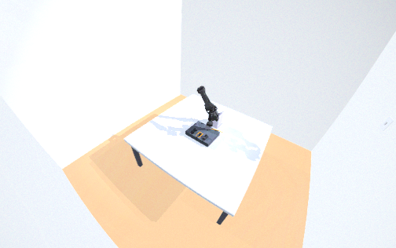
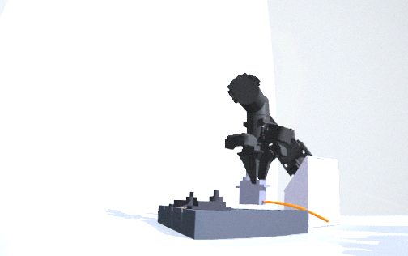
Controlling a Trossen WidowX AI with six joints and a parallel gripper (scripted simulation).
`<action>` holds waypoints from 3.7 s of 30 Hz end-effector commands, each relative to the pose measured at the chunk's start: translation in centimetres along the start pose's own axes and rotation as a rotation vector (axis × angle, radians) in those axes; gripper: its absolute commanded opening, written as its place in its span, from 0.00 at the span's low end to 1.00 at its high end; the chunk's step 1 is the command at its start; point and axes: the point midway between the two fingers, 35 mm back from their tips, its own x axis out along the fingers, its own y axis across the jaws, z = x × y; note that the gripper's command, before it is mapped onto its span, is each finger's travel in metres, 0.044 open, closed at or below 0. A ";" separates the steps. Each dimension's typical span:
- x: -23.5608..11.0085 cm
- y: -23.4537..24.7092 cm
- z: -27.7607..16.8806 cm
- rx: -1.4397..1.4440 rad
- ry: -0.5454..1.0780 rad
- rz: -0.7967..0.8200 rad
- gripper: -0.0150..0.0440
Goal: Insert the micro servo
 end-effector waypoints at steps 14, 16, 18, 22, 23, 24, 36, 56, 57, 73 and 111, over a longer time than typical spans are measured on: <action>-1.7 0.4 -0.4 0.009 -0.006 -0.018 0.25; -1.7 0.0 -0.4 0.009 -0.006 -0.018 0.25; -1.7 -0.7 -0.5 0.009 -0.006 -0.018 0.25; -1.8 -2.4 -0.6 0.010 -0.006 -0.019 0.25; -1.8 -2.9 -0.7 0.010 -0.006 -0.019 0.25; -1.8 -3.3 -0.7 0.011 -0.006 -0.020 0.25; -1.8 -3.3 -2.2 0.011 -0.005 -0.019 0.25; -1.7 -1.9 -5.1 0.266 -0.005 -0.018 0.25; -1.7 -1.9 -5.1 0.301 -0.006 -0.018 0.25; -1.7 -1.9 -5.1 0.854 -0.011 -0.016 0.25; -1.7 -1.9 -5.1 2.011 -0.021 -0.009 0.25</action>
